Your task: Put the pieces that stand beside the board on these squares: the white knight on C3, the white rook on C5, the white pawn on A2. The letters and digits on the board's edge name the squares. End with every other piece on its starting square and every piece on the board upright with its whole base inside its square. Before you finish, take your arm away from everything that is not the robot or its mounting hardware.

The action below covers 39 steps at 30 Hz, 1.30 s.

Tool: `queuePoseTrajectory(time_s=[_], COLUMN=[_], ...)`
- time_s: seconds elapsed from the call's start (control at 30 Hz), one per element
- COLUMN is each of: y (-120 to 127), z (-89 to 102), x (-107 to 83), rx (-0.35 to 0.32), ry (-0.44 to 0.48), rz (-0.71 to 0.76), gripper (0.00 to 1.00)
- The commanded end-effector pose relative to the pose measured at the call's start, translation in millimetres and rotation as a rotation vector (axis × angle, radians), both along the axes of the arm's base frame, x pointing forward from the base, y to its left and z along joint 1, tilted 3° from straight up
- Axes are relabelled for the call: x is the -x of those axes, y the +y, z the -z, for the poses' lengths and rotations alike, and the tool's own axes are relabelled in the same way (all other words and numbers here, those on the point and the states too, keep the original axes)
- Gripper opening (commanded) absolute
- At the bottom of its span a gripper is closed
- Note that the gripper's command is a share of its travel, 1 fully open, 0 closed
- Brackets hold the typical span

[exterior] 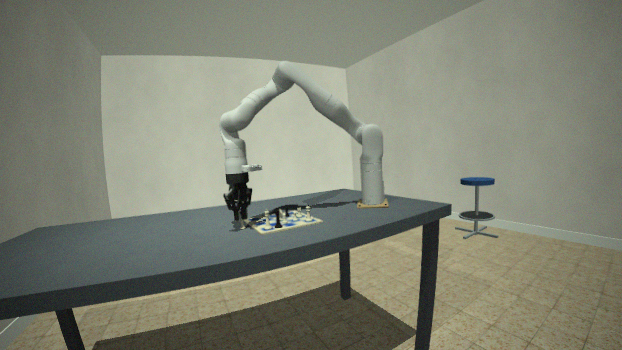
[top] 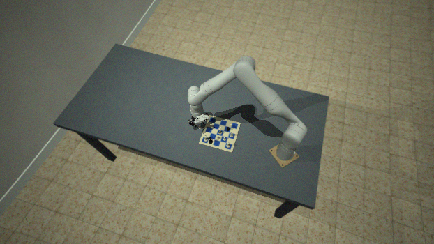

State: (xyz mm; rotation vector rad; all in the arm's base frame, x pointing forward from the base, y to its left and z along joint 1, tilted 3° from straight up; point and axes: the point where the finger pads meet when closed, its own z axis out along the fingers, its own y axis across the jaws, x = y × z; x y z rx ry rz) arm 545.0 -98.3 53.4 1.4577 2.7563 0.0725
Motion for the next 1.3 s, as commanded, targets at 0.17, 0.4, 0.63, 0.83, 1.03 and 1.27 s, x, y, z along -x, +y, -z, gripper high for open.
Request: queuePoseTrajectory(time_s=[0.17,0.4,0.63,0.83,1.03,1.27], y=[1.6,1.7,1.7,1.7,1.7,1.7], z=[15.6,20.5,21.1,21.1,21.1,21.1], x=[0.3,0.1,0.1,0.1,0.1,0.1], rx=[-0.002,-0.002,-0.002,-0.002,-0.002,-0.002], ry=[0.004,0.004,0.004,0.004,0.004,0.004], rz=[-0.001,-0.001,-0.001,-0.001,-0.001,-0.001], gripper=[0.34,0.34,0.34,0.34,0.34,0.34])
